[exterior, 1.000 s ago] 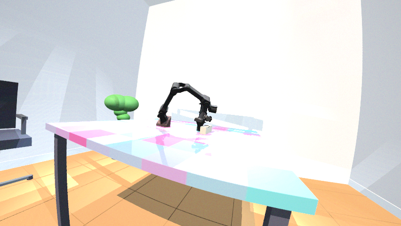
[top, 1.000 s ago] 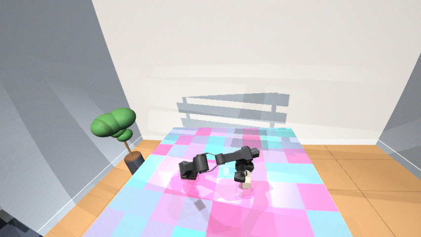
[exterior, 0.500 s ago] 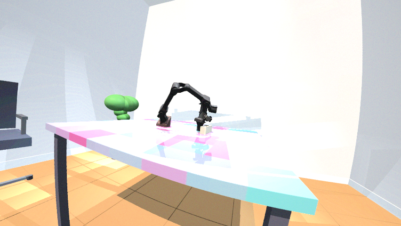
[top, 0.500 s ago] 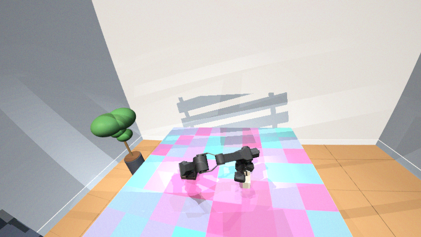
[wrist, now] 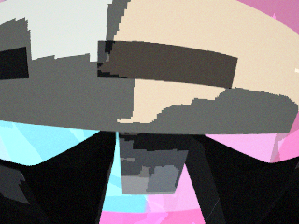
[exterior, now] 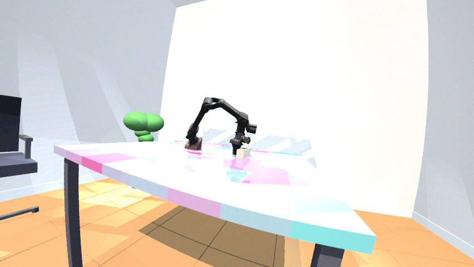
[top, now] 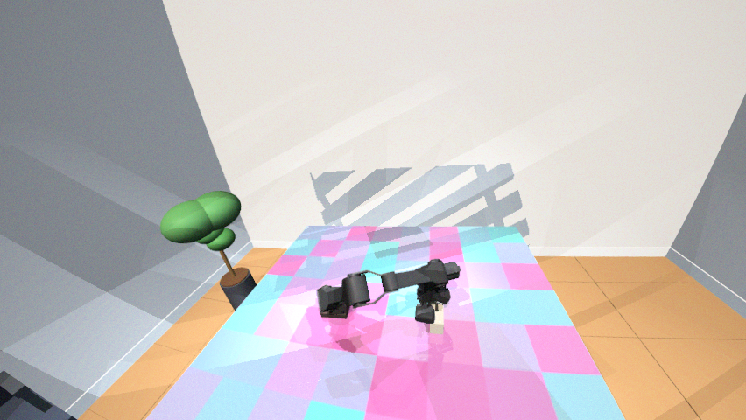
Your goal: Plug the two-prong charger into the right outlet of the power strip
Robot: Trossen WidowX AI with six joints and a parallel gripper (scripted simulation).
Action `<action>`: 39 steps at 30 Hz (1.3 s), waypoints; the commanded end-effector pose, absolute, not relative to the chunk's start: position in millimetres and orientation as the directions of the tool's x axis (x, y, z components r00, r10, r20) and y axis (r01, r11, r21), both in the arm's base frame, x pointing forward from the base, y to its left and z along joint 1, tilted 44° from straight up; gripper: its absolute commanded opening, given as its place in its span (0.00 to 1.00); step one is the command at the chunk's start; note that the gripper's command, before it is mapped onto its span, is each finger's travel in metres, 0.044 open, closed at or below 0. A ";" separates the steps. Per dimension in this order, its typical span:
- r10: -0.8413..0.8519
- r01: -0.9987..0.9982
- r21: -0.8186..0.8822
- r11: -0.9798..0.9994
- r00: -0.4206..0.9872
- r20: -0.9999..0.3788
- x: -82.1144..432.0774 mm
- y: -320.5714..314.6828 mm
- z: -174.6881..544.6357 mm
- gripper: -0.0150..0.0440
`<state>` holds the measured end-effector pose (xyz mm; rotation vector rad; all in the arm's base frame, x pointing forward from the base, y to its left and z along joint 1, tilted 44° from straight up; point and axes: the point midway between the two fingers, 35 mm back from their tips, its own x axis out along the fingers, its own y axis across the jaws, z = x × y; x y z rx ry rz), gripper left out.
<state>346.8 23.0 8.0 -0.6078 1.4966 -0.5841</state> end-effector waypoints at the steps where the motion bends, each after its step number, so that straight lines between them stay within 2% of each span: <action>1: -0.690 -0.016 -0.690 0.724 0.000 -0.724 347.3 23.2 8.3 0.79; 6: -0.690 -0.016 -0.690 0.724 0.000 -0.724 347.2 23.2 8.3 1.00; 39: -0.691 -0.003 -0.691 0.723 0.017 -0.723 339.0 22.6 7.4 1.00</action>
